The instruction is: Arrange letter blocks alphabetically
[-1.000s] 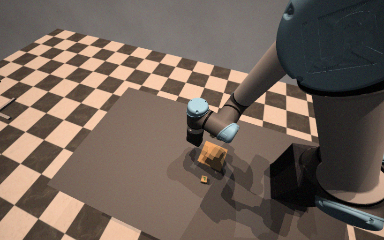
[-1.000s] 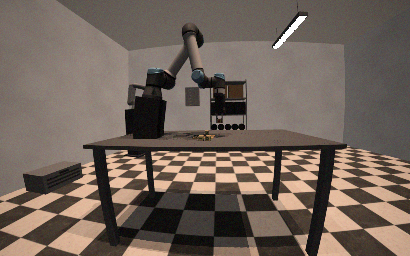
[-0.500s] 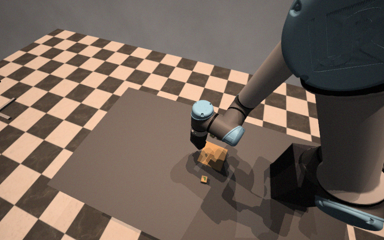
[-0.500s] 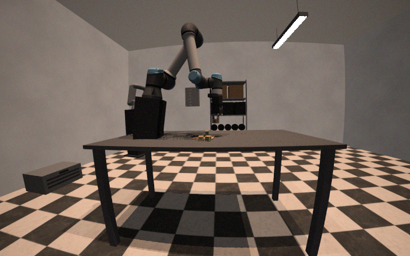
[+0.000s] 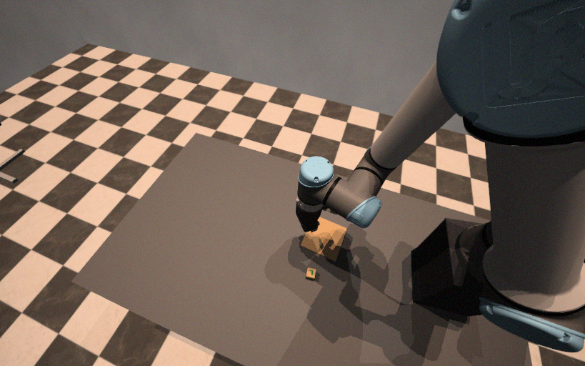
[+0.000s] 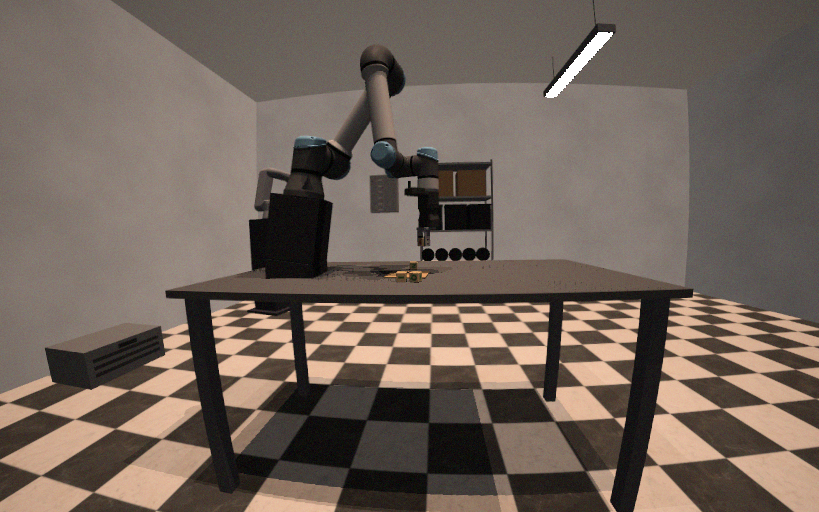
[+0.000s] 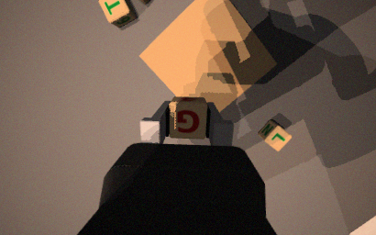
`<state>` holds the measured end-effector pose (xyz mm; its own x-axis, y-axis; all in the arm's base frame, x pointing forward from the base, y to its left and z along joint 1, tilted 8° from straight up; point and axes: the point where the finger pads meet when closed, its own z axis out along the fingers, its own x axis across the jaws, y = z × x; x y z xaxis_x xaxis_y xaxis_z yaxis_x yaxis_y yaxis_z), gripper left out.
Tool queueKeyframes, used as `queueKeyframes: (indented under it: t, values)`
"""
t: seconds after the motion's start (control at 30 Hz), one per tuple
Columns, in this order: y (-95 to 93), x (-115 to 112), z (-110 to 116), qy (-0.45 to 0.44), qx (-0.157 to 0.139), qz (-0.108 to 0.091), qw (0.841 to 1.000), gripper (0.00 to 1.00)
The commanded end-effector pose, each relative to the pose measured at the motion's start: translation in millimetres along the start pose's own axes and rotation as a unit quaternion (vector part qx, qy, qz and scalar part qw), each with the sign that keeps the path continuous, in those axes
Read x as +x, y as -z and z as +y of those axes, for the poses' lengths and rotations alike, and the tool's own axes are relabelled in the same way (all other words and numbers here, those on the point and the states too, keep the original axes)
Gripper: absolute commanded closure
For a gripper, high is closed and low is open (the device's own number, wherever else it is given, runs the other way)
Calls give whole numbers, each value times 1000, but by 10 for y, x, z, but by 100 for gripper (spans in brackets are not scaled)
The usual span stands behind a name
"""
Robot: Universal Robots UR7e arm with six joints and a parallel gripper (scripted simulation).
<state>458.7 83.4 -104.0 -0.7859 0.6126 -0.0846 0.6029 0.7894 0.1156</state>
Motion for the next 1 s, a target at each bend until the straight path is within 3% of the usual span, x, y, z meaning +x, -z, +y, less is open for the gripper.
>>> queueKeyframes:
  t: [0.0,0.37,0.73,0.97]
  values:
    - [14,96,-43,-70,-1,-1,998,43]
    - [24,273,-110,-183,-1,-1,983,43]
    - [36,424,-158,-279,-1,-1,960,43]
    - [45,531,-188,-348,-1,-1,937,43]
